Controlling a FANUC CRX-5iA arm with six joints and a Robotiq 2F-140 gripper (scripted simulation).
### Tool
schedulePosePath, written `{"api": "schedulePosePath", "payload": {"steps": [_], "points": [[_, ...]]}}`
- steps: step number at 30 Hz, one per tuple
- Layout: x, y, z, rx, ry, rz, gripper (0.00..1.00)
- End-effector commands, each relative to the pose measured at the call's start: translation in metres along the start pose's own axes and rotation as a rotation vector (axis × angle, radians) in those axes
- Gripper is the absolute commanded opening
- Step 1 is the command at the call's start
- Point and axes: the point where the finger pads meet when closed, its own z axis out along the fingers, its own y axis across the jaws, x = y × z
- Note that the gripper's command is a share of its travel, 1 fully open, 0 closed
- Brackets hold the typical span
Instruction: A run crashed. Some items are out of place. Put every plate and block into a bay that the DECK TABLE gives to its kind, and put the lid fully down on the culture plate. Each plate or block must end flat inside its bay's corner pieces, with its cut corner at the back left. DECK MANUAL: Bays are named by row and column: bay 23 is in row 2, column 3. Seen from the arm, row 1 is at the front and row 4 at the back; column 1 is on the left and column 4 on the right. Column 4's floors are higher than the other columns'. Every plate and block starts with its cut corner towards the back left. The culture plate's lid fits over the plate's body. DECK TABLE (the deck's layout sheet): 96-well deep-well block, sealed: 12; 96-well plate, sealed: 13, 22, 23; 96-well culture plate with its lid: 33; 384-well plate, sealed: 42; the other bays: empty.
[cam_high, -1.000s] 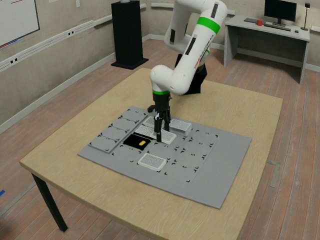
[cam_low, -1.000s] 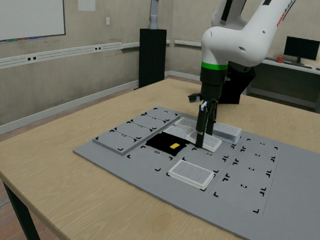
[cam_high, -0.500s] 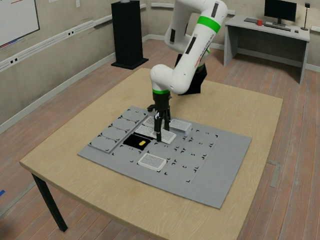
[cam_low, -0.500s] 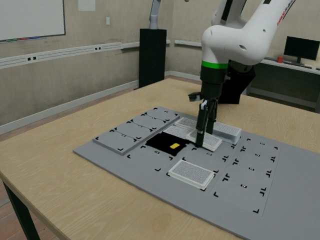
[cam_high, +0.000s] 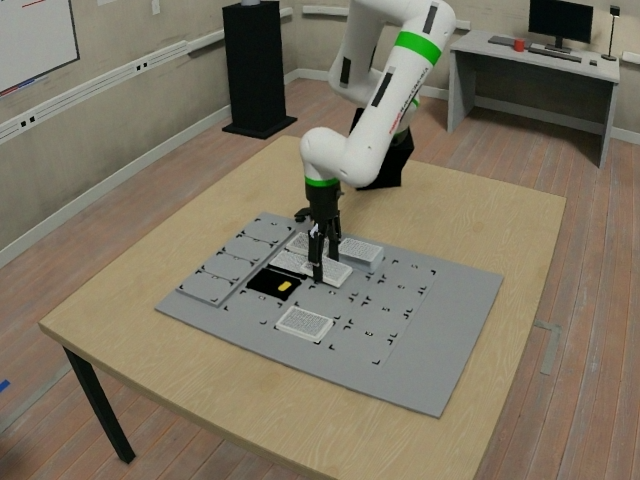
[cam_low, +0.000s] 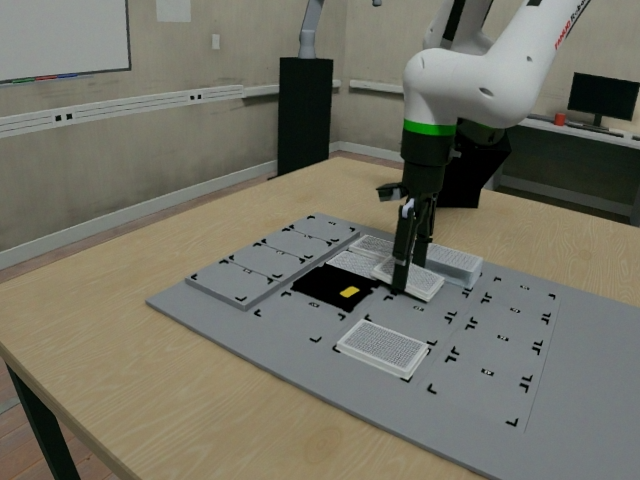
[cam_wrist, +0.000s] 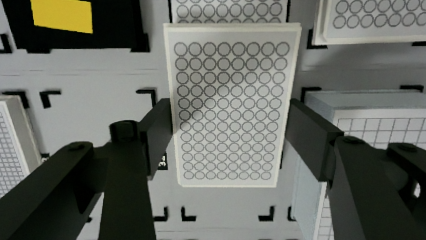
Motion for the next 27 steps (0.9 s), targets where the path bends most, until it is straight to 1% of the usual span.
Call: {"api": "schedulePosePath", "payload": {"steps": [1, 27], "points": [[0.0, -0.001, -0.003, 0.001, 0.0, 0.0, 0.1], [0.0, -0.001, -0.032, 0.001, 0.0, 0.0, 0.1]]}}
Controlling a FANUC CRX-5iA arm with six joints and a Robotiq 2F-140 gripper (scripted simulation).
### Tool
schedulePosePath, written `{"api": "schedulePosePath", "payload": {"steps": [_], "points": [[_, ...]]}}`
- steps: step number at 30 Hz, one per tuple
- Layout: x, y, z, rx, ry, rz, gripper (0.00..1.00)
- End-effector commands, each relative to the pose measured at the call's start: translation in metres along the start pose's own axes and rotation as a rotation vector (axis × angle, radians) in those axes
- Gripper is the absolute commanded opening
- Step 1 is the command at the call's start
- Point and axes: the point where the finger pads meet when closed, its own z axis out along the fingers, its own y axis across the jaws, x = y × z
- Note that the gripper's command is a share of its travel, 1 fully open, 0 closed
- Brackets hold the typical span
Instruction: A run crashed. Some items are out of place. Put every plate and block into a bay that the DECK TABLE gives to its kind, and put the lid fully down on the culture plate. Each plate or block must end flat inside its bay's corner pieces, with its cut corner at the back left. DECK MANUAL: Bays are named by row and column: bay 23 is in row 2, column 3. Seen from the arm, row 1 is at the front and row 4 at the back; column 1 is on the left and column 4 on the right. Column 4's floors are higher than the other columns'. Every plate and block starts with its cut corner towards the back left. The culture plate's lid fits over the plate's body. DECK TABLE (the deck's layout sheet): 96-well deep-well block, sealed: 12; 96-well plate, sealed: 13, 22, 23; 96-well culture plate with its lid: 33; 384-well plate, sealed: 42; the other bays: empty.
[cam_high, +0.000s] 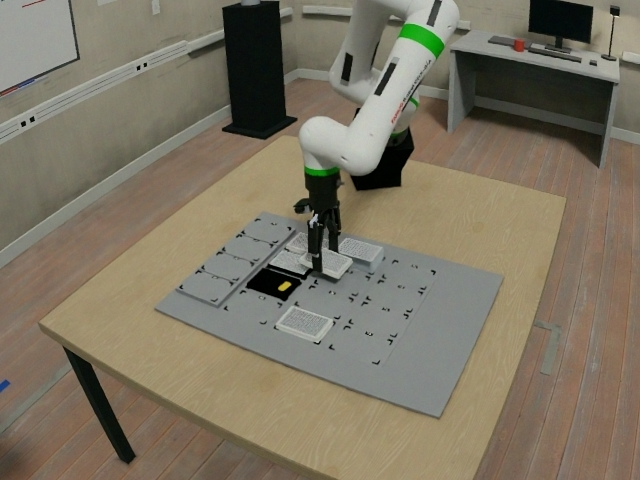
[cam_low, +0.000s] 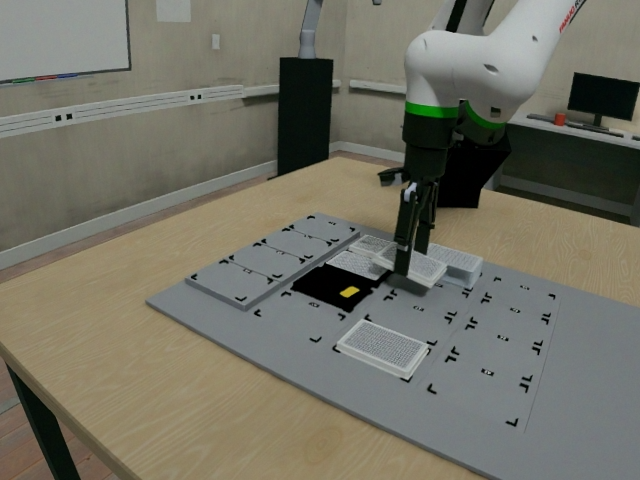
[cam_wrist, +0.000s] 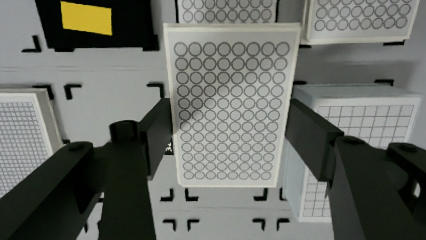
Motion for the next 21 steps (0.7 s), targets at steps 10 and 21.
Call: {"api": "schedulePosePath", "payload": {"steps": [10, 21], "points": [[0.0, -0.001, -0.016, 0.001, 0.0, 0.0, 0.1], [-0.005, 0.0, -0.021, 0.001, 0.0, -0.018, 0.1]]}}
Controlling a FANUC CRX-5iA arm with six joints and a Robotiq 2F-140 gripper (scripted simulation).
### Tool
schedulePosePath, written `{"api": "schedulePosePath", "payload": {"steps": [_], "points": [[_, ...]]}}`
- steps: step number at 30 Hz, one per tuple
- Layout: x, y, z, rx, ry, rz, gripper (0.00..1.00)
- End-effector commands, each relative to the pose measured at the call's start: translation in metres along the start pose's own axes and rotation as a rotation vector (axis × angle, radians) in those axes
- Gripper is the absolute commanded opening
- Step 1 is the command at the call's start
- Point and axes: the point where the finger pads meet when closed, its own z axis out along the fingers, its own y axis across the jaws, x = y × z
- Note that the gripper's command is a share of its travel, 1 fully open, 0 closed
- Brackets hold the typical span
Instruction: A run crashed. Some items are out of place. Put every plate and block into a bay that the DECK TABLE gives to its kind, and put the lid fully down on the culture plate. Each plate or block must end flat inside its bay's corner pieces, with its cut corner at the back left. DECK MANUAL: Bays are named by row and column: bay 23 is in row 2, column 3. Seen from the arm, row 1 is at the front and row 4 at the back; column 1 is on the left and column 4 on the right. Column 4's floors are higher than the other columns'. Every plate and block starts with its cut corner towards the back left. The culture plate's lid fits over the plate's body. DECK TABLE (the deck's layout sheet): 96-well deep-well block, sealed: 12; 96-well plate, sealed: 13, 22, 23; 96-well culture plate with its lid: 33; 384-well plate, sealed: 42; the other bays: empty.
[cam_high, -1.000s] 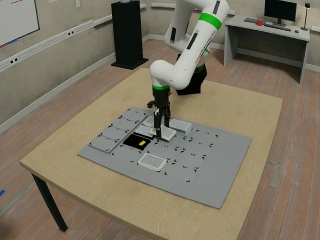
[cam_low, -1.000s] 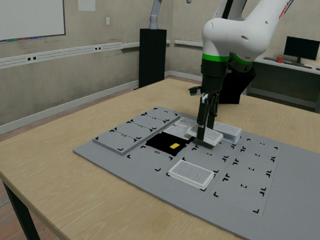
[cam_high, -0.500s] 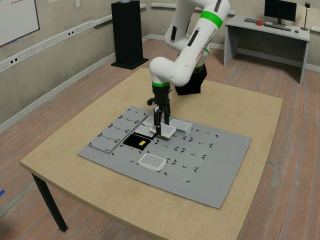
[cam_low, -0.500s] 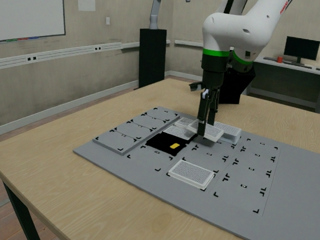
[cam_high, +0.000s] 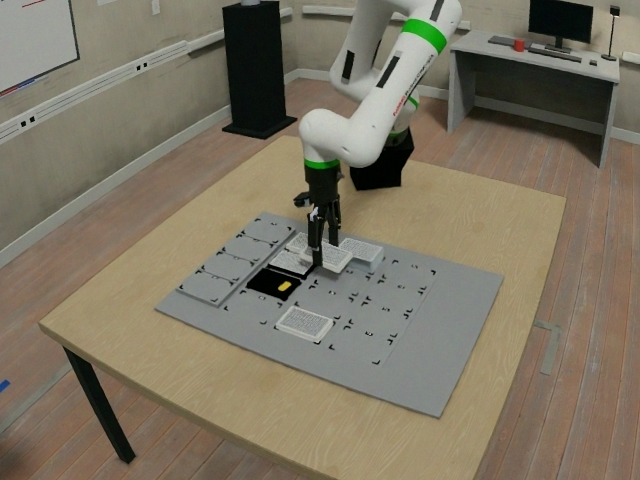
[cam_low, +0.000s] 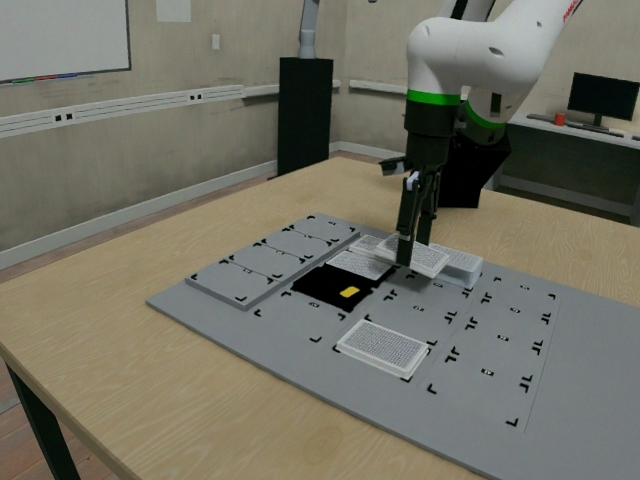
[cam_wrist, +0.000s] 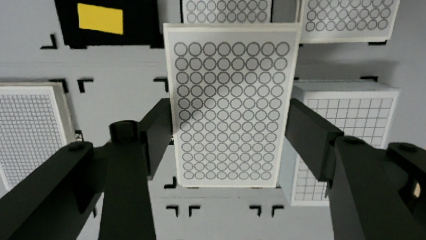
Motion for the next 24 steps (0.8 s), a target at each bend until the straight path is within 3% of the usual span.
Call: {"api": "schedulePosePath", "payload": {"steps": [1, 19, 24], "points": [[-0.006, 0.0, 0.0, 0.001, 0.0, -0.011, 0.1], [-0.051, 0.001, 0.0, 0.001, 0.0, -0.011, 0.1], [-0.051, 0.001, 0.0, 0.001, 0.0, -0.011, 0.1]]}}
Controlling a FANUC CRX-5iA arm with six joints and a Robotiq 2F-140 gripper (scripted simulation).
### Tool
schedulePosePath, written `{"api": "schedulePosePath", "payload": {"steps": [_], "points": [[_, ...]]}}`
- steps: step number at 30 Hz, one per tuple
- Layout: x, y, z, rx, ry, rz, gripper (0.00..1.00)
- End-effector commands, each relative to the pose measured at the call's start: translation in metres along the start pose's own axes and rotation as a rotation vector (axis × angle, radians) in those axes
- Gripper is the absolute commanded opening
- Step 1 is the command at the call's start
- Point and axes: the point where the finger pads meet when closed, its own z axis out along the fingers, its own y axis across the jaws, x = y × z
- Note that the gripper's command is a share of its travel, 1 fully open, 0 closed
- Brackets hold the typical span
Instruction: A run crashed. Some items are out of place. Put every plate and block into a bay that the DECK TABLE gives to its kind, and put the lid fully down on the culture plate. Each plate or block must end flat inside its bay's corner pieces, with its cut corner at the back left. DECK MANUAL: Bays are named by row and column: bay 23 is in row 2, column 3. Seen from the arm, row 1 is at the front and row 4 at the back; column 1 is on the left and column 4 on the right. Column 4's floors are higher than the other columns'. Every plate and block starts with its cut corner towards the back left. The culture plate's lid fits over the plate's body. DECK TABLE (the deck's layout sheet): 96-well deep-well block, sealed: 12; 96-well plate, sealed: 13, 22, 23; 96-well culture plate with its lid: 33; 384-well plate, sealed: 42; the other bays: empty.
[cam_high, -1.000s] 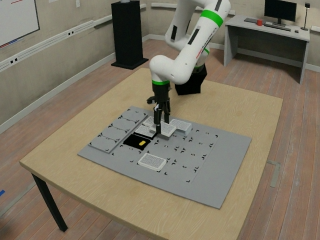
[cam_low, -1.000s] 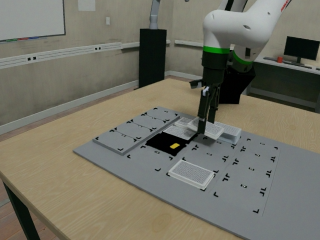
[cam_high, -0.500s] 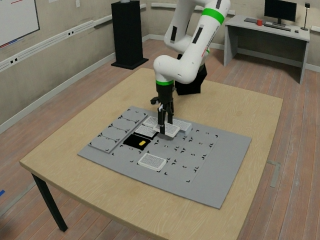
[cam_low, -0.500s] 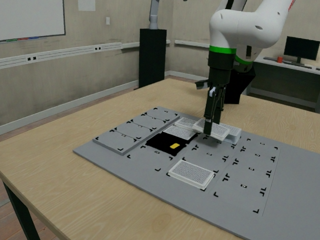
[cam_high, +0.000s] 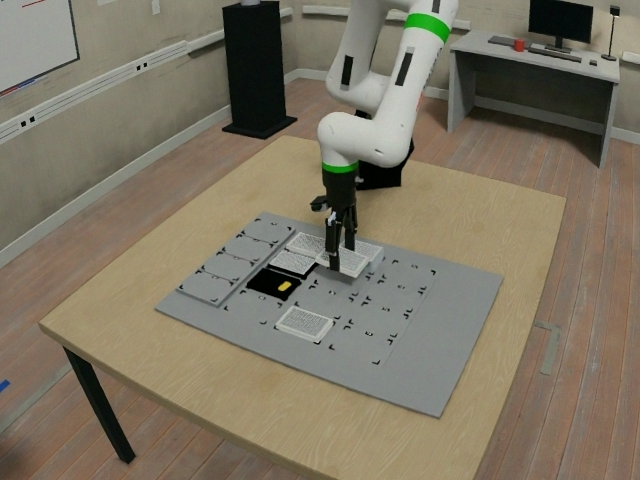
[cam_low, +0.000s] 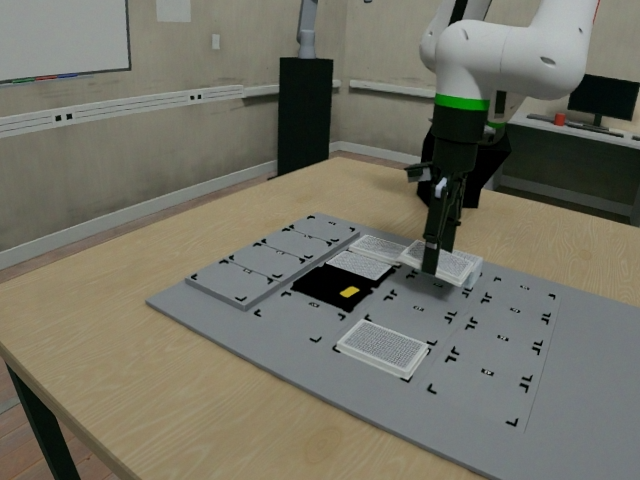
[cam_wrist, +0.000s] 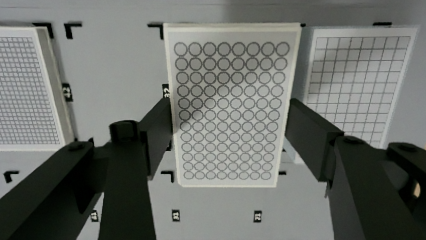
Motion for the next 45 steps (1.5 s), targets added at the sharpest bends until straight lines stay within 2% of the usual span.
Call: {"api": "schedulePosePath", "payload": {"steps": [1, 6, 45], "points": [[0.0, -0.001, 0.0, 0.001, 0.0, 0.0, 0.1], [0.0, -0.001, 0.0, 0.001, 0.0, 0.0, 0.1], [0.002, -0.001, 0.046, 0.001, 0.0, 0.0, 0.1]]}}
